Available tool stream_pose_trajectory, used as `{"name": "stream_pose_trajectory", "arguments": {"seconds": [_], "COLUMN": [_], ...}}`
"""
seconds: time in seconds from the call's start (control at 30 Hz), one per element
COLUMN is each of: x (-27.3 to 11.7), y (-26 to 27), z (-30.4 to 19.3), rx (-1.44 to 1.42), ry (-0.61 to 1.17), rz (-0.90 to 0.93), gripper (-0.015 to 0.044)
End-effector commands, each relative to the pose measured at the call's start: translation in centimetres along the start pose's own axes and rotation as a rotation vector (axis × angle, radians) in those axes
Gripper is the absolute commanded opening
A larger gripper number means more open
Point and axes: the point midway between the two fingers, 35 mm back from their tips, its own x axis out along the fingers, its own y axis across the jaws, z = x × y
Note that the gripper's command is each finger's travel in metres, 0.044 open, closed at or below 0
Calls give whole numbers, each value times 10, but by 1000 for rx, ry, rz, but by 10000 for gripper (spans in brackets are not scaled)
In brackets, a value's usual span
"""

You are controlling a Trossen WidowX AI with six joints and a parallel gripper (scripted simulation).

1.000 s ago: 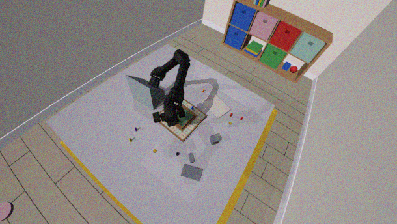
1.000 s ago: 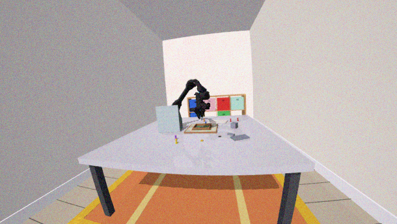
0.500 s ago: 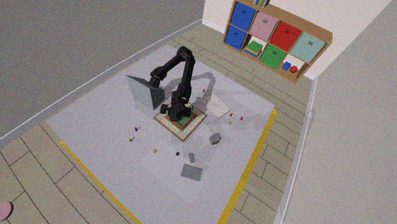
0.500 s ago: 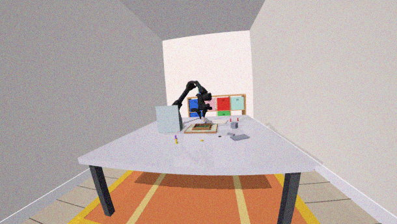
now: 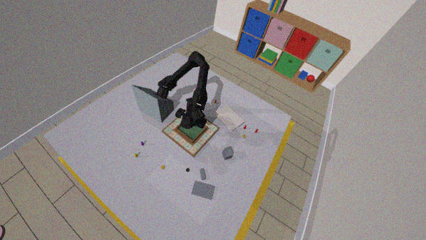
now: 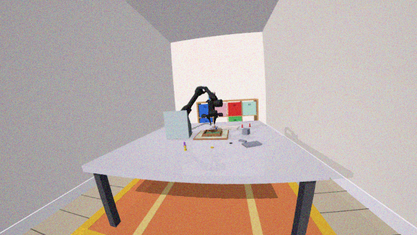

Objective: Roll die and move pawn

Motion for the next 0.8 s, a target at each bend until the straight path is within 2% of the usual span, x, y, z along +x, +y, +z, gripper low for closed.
{"name": "stream_pose_trajectory", "arguments": {"seconds": [0.0, 0.33, 0.77], "x": [6, 11, 22], "y": [-3, -5, -14], "z": [-16, -28, -24], "rx": [98, 186, 191], "ry": [15, 3, -397], "rz": [-6, -20, -154], "gripper": [0, 0, 0]}}
